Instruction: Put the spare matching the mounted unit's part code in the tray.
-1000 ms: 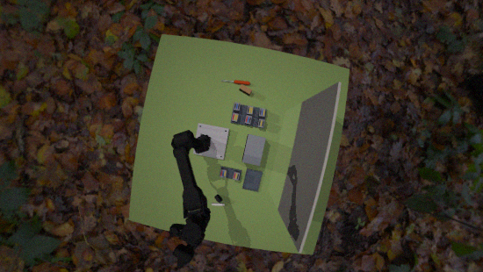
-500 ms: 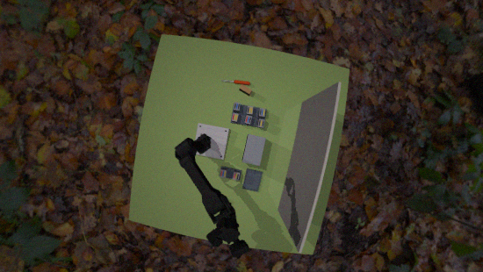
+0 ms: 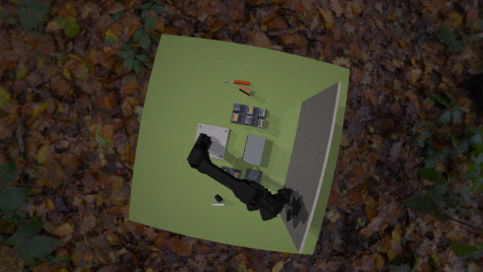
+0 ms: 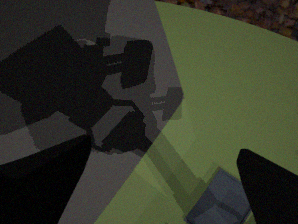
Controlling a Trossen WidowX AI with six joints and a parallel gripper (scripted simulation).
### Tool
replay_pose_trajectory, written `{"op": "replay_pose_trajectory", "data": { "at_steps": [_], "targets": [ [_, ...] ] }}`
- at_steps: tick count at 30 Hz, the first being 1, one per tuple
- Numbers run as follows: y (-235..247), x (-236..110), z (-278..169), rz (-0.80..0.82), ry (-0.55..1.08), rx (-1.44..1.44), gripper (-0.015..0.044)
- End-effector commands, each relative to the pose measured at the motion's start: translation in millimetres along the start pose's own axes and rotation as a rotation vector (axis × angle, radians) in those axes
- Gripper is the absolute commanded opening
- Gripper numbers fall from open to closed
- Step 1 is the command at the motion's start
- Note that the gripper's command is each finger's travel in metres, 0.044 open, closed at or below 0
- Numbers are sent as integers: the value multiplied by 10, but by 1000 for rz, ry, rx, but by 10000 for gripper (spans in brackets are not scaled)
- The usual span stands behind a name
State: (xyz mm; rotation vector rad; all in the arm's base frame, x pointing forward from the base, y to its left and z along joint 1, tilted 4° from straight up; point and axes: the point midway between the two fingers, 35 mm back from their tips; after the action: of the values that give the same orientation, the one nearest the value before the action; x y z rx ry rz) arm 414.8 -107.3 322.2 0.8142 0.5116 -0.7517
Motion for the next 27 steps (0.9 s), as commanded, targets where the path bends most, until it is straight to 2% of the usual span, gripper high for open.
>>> {"op": "replay_pose_trajectory", "data": {
  "at_steps": [1,11,27],
  "targets": [
    [133,-1,-763,-28,242,-348,440],
    [35,-389,-2114,-37,728,-1036,440],
    [20,-418,-2169,-37,752,-1067,440]
  ]
}}
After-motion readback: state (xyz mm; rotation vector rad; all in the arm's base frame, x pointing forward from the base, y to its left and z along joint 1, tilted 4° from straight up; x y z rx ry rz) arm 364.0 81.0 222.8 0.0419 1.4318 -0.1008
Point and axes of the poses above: the point midway between the two fingers, 35 mm back from their tips, its own x axis out along the fingers, its own y axis across the jaws, z = x × y, and after that the axes turned 14 degrees about x, right-handed
